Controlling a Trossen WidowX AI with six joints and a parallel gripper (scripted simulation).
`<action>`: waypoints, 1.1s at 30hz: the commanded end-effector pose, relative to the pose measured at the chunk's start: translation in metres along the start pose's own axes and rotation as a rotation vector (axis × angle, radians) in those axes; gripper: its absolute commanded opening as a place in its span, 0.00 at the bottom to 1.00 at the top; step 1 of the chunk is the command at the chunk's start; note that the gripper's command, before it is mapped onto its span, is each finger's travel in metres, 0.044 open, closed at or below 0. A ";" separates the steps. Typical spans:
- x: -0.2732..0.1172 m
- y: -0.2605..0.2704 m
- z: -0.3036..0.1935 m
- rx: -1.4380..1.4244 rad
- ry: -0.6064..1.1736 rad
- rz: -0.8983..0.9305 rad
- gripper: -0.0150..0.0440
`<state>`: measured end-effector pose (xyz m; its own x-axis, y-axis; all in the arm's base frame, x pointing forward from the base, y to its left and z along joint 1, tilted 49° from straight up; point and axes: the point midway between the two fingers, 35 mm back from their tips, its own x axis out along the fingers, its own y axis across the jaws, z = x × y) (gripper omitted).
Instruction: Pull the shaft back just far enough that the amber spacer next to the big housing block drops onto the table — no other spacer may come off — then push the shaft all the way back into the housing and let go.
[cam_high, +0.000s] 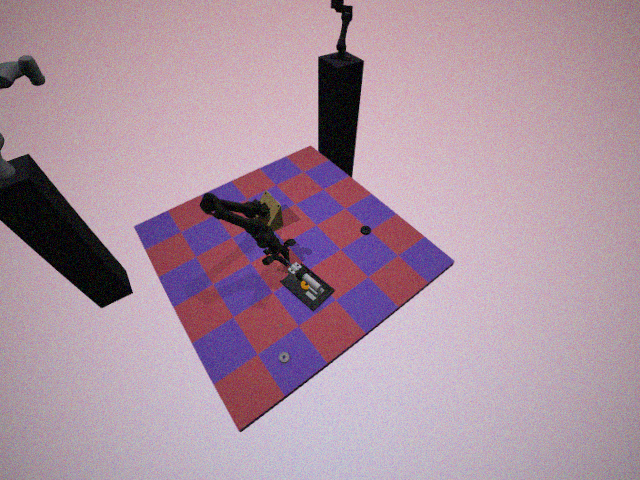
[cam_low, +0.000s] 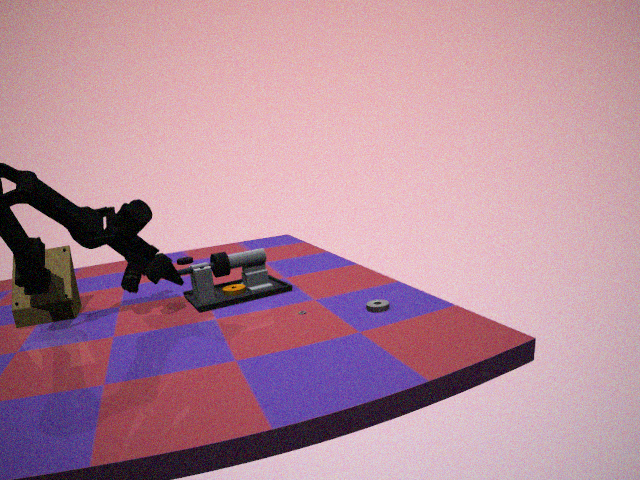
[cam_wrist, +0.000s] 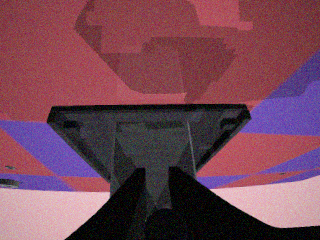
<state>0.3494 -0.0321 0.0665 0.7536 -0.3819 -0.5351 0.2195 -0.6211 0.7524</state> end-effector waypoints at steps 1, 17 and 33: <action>0.002 0.001 -0.005 0.007 0.006 0.001 0.25; 0.007 0.001 -0.009 0.007 0.006 0.001 0.25; 0.011 0.001 -0.014 0.007 0.007 0.001 0.25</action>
<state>0.3620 -0.0293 0.0653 0.7539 -0.3820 -0.5345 0.2190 -0.6209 0.7527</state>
